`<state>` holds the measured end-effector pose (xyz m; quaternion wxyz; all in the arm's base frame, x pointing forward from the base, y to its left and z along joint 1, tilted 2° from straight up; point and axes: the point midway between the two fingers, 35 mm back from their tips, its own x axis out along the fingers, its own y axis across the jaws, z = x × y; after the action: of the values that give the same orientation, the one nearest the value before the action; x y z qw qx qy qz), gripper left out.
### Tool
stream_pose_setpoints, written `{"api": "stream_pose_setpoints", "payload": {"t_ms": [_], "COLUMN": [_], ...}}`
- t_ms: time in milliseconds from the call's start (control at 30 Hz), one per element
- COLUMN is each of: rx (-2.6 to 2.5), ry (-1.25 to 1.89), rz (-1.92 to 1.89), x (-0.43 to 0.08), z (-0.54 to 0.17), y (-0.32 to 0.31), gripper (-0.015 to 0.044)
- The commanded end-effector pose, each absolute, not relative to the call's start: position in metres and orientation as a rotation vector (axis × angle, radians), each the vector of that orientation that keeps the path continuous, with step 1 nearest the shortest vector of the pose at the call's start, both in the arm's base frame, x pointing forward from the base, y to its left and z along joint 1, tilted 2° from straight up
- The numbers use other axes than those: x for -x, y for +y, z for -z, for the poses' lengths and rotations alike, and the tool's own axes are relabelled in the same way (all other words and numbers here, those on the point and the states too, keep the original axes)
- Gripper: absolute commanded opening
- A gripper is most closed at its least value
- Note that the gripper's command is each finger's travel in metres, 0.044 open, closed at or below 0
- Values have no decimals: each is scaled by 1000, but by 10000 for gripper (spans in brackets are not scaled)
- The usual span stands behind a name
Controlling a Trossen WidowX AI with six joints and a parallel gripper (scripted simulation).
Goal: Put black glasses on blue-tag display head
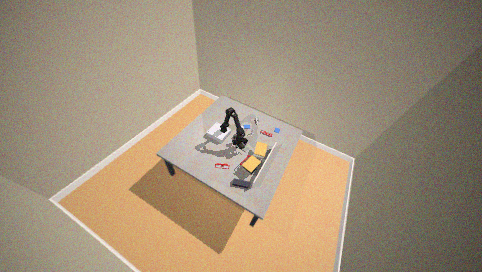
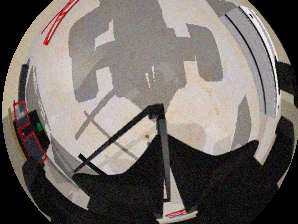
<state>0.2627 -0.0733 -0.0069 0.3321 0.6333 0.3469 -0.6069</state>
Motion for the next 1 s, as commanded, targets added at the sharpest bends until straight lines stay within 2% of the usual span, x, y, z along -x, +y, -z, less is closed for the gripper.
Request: {"api": "stream_pose_setpoints", "payload": {"t_ms": [0,567,967], "rx": [-1655,-1651,-1652], "ry": [905,900,900], "rz": [1585,1587,1586], "x": [-263,-264,-273], "z": [4,-93,-97], "y": [-74,-78,-58], "gripper": [0,0,0]}}
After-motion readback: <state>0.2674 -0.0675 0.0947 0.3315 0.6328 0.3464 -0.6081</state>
